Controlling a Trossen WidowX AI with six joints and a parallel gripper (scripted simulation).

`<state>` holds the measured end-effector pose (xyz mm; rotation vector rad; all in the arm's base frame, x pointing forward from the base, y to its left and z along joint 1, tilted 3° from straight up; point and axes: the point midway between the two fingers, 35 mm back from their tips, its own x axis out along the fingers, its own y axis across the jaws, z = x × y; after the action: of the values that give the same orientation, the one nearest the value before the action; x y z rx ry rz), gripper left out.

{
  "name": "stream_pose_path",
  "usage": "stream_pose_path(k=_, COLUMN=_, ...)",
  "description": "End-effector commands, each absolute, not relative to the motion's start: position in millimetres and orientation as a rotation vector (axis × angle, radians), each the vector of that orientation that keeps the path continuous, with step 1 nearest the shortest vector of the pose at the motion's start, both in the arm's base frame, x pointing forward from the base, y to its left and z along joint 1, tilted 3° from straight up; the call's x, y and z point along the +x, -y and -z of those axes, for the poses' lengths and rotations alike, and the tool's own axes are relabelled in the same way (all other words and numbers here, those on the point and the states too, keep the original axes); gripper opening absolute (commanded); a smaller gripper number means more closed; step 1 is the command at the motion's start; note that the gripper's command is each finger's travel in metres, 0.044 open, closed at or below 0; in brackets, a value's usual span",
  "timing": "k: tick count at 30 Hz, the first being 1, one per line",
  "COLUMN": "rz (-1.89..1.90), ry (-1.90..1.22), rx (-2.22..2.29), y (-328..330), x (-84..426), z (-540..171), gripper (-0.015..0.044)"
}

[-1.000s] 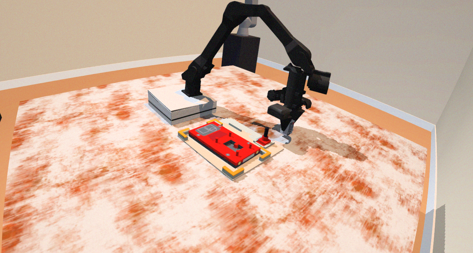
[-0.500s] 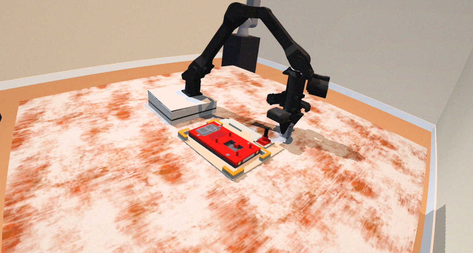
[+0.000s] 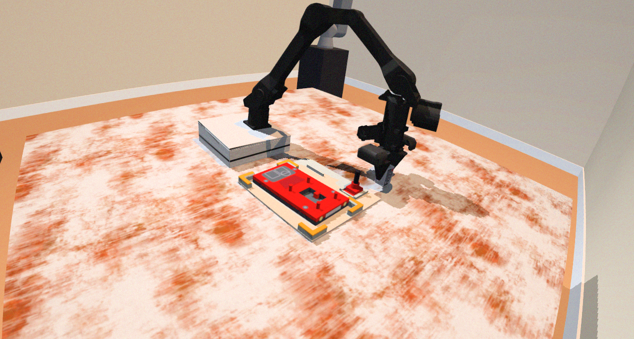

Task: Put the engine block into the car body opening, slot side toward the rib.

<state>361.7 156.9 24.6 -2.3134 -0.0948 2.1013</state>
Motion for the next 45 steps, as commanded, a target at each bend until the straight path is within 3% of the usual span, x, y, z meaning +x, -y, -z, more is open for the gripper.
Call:
stream_pose_path(k=1, rz=-2.101, ry=0.095, rx=-2.313, y=-157.0, x=361.7, z=-24.7, gripper=0.0263)
stream_pose_path(k=8, rz=-2.101, ry=0.095, rx=-2.313, y=-157.0, x=361.7, z=-24.7, gripper=0.044)
stream_pose_path(k=45, rz=-2.121, ry=0.089, rx=-2.302, y=-154.3, x=357.7, z=-92.5, gripper=0.044)
